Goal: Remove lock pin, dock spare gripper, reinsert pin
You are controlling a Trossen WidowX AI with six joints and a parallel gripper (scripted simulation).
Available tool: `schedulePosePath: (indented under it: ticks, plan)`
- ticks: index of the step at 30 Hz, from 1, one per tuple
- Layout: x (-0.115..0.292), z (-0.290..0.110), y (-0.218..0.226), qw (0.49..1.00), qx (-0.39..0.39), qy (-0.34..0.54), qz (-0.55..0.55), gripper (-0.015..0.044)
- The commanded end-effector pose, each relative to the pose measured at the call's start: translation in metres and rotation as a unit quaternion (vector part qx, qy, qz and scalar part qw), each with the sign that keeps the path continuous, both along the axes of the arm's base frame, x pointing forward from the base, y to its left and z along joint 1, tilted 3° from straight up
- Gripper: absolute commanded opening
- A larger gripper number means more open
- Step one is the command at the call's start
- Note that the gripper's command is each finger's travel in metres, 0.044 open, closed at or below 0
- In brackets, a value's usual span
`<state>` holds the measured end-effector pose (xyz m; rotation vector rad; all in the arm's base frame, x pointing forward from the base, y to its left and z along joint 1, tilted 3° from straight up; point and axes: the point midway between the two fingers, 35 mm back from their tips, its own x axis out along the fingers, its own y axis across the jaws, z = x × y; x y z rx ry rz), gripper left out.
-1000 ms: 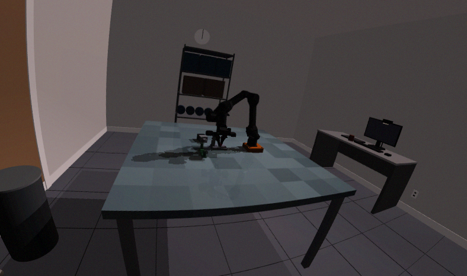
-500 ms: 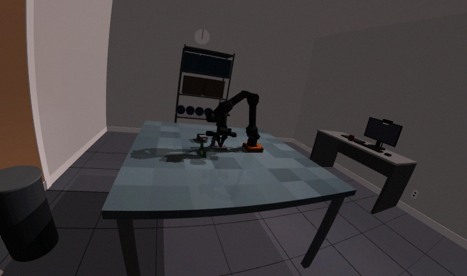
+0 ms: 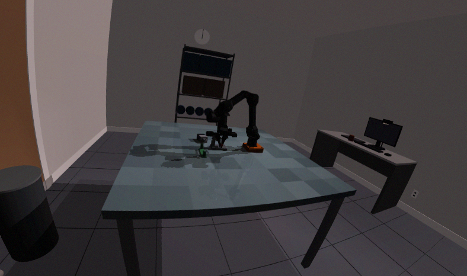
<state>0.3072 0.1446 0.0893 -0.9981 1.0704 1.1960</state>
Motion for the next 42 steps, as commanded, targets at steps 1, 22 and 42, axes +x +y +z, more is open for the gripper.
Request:
schedulePosePath:
  ticks: [1, 22, 42]
  plan:
    - [0.001, 0.002, 0.003, 1.000, -0.001, -0.001, -0.002, 0.0000]
    - [-0.002, 0.019, 0.010, 1.000, -0.002, 0.007, 0.001, 0.0000]
    - [0.015, 0.027, 0.016, 1.000, -0.002, 0.010, 0.001, 0.0000]
